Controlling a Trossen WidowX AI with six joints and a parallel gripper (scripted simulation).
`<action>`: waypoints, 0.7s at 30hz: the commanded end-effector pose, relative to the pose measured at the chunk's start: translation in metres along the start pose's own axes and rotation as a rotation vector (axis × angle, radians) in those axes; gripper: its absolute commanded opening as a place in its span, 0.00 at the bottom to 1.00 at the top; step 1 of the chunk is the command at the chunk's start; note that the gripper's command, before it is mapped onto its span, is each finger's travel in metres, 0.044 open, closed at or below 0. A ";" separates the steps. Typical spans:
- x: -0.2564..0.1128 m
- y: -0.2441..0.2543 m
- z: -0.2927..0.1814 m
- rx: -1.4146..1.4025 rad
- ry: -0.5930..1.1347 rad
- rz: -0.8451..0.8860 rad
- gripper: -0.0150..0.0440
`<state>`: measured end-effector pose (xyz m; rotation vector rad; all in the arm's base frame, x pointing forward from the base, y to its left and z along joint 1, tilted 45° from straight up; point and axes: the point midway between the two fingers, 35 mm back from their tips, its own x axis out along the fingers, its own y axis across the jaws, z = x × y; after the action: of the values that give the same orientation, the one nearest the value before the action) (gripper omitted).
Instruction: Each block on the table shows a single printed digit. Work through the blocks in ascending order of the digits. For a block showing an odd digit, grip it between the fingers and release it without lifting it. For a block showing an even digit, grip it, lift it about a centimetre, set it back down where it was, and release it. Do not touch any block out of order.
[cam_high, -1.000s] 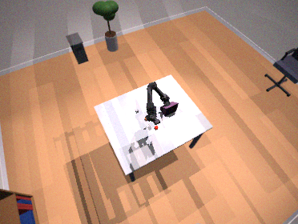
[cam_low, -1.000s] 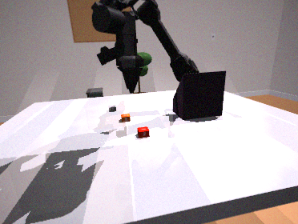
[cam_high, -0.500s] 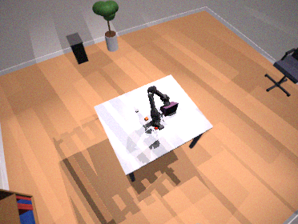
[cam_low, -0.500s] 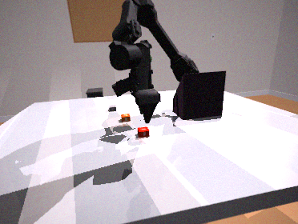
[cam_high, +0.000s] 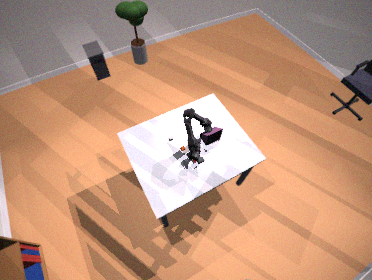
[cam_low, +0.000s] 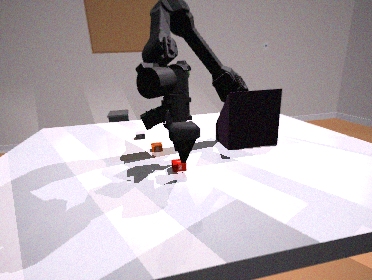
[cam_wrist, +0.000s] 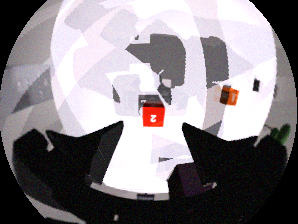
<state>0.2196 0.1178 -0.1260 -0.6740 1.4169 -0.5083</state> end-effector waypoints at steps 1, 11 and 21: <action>0.009 0.000 -0.001 -0.009 0.000 -0.011 0.93; 0.024 -0.001 -0.002 -0.009 0.000 -0.012 0.93; 0.024 -0.001 -0.002 -0.009 0.000 -0.012 0.53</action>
<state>0.2203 0.1018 -0.1416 -0.6800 1.4190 -0.5114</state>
